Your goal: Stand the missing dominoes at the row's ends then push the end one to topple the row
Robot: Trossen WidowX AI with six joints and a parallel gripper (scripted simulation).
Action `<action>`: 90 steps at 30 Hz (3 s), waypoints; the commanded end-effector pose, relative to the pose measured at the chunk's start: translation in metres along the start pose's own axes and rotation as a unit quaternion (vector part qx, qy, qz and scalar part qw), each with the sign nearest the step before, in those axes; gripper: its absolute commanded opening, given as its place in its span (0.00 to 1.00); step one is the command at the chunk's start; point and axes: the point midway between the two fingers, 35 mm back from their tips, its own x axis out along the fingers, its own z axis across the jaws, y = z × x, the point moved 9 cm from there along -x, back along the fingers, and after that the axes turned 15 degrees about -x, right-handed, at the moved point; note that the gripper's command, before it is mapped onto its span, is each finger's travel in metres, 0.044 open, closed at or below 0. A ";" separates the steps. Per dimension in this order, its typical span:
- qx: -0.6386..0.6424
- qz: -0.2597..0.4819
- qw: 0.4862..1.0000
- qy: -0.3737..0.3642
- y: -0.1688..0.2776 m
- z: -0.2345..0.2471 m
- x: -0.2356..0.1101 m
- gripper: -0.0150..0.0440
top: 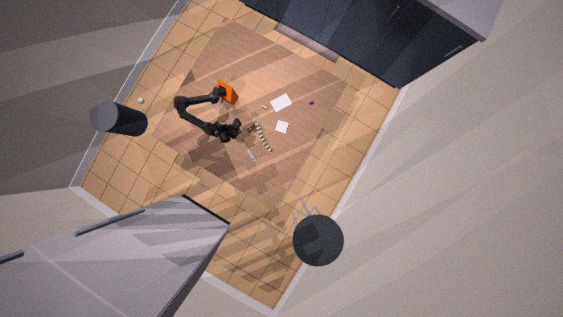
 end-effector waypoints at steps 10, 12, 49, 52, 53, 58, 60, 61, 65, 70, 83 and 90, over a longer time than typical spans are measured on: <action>0.018 -0.151 0.988 -0.028 0.018 -0.015 0.016 0.29; 0.017 -0.173 0.984 -0.028 0.021 -0.017 0.017 0.29; -0.174 -0.513 0.825 0.162 0.099 -0.025 0.012 0.29; -0.203 -0.526 0.804 0.187 0.107 -0.021 0.010 0.29; -0.213 -0.530 0.797 0.195 0.110 -0.019 0.009 0.29; -0.238 -0.539 0.779 0.216 0.116 -0.015 0.008 0.29; -0.238 -0.539 0.779 0.216 0.116 -0.015 0.008 0.29; -0.238 -0.539 0.779 0.216 0.116 -0.015 0.008 0.29; -0.238 -0.539 0.779 0.216 0.116 -0.015 0.008 0.29; -0.238 -0.539 0.779 0.216 0.116 -0.015 0.008 0.29; -0.238 -0.539 0.779 0.216 0.116 -0.016 0.009 0.29; -0.242 -0.537 0.779 0.217 0.114 -0.023 0.016 0.29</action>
